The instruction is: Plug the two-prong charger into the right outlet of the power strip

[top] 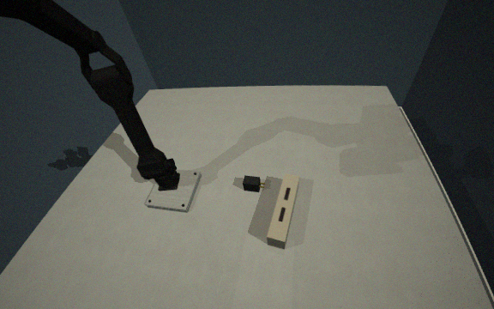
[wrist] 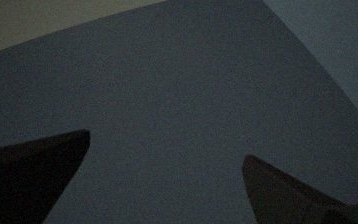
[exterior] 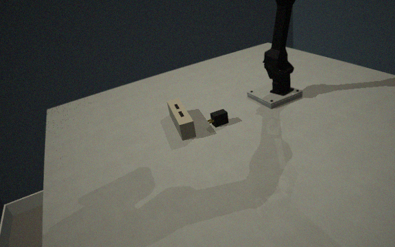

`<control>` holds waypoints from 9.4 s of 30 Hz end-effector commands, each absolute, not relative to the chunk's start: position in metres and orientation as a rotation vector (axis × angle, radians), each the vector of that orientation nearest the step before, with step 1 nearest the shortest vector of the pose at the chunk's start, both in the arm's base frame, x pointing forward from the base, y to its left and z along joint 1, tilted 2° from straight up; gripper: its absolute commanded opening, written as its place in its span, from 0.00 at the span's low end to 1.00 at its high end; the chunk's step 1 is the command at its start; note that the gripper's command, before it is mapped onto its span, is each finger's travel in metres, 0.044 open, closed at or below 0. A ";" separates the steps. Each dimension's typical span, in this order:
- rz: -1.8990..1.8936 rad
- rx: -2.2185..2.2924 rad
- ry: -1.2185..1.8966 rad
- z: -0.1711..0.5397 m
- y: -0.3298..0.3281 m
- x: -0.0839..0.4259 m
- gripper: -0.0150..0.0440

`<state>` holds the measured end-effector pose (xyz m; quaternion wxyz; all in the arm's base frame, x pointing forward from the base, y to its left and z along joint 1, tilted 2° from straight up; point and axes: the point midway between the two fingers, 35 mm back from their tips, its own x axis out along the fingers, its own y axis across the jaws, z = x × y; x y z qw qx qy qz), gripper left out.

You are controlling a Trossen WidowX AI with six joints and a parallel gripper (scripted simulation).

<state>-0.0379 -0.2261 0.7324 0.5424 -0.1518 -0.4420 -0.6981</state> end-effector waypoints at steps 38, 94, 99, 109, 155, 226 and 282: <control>-1.237 0.168 -0.137 0.505 -0.352 0.204 1.00; -0.336 0.241 1.386 0.122 -0.085 0.312 1.00; -0.271 0.217 1.501 0.105 -0.060 0.296 1.00; -0.220 0.195 1.596 0.093 -0.038 0.281 1.00; -0.221 0.195 1.597 0.034 -0.038 0.283 1.00; -0.246 0.219 1.591 0.073 -0.064 0.269 0.25; -0.307 0.269 1.577 0.045 -0.134 0.274 0.25</control>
